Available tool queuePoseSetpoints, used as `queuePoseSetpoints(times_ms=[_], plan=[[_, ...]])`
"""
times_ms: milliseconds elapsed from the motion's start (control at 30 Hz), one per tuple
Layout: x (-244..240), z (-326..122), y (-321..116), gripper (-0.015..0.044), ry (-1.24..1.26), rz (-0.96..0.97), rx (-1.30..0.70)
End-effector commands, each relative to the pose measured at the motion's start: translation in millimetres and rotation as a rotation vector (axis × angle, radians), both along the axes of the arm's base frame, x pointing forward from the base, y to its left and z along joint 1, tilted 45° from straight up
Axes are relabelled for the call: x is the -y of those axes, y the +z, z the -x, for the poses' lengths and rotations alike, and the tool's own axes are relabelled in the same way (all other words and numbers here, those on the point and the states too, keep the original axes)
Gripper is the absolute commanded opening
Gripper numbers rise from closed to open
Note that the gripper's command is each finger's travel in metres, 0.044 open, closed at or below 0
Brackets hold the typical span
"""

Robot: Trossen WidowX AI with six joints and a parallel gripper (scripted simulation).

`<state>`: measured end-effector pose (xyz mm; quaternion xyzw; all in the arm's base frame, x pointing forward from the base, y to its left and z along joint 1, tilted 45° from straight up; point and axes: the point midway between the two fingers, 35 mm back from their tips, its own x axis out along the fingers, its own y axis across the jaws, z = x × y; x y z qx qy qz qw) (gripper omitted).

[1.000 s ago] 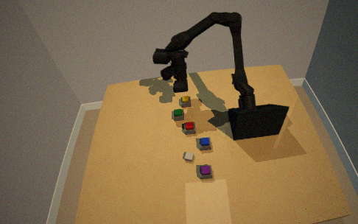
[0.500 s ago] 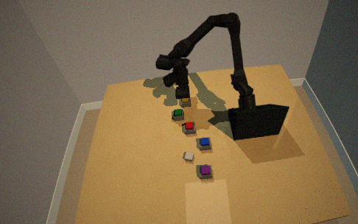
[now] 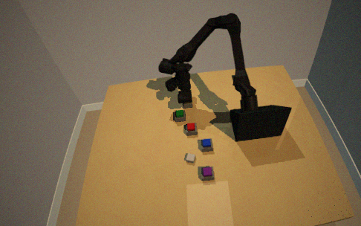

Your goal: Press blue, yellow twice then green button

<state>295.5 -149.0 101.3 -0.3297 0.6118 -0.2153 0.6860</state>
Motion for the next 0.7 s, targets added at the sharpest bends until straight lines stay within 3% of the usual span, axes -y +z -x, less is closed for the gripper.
queuePoseSetpoints(times_ms=[0,667], plan=[[2.5,1.6,-5.8,0.0020,0.001,-0.004,-0.013],[-5.4,1.5,3.4,0.0020,0.000,-0.002,-0.006]])
